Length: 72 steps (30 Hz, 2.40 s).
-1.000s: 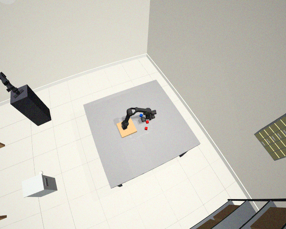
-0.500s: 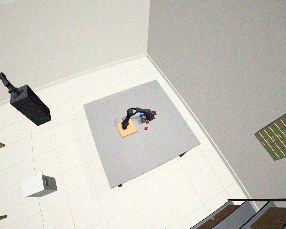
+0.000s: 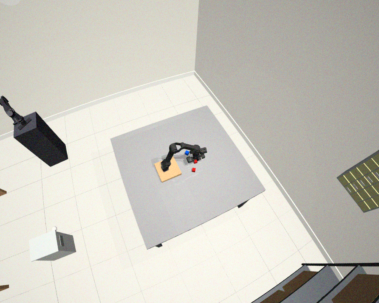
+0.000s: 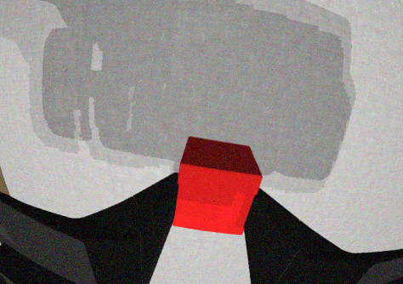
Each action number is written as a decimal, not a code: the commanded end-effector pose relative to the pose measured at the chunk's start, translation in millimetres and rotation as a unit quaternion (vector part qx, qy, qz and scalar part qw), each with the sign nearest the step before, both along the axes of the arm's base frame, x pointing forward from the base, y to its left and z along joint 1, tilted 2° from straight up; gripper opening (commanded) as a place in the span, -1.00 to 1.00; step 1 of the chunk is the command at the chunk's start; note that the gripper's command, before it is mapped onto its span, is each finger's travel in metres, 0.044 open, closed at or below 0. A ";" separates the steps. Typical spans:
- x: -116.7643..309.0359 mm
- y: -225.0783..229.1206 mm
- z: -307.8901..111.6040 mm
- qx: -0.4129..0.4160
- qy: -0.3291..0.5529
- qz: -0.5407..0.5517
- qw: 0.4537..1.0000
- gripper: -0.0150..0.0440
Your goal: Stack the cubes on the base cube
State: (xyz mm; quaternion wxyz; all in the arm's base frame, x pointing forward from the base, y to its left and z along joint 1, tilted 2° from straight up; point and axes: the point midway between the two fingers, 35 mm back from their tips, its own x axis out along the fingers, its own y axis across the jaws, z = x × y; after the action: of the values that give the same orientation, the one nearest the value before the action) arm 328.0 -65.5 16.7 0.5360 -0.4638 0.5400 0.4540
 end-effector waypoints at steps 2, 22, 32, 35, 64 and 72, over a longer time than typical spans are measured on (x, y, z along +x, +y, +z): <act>-1.1 0.5 -2.4 0.002 0.003 0.001 1.000 -0.14; 5.3 0.0 57.4 0.002 0.003 0.001 1.000 -0.14; 3.3 0.7 89.5 0.002 0.003 0.001 1.000 -0.14; 2.0 1.0 99.1 0.002 0.003 0.001 1.000 -0.14; -9.4 52.7 93.8 0.002 0.000 -0.257 0.966 -0.14; -16.0 72.5 88.1 0.003 -0.001 -0.359 0.933 -0.14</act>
State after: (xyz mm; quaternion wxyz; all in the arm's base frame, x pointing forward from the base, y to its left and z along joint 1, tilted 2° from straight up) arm 316.3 -2.3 105.6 0.6498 -0.2695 0.6597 0.2646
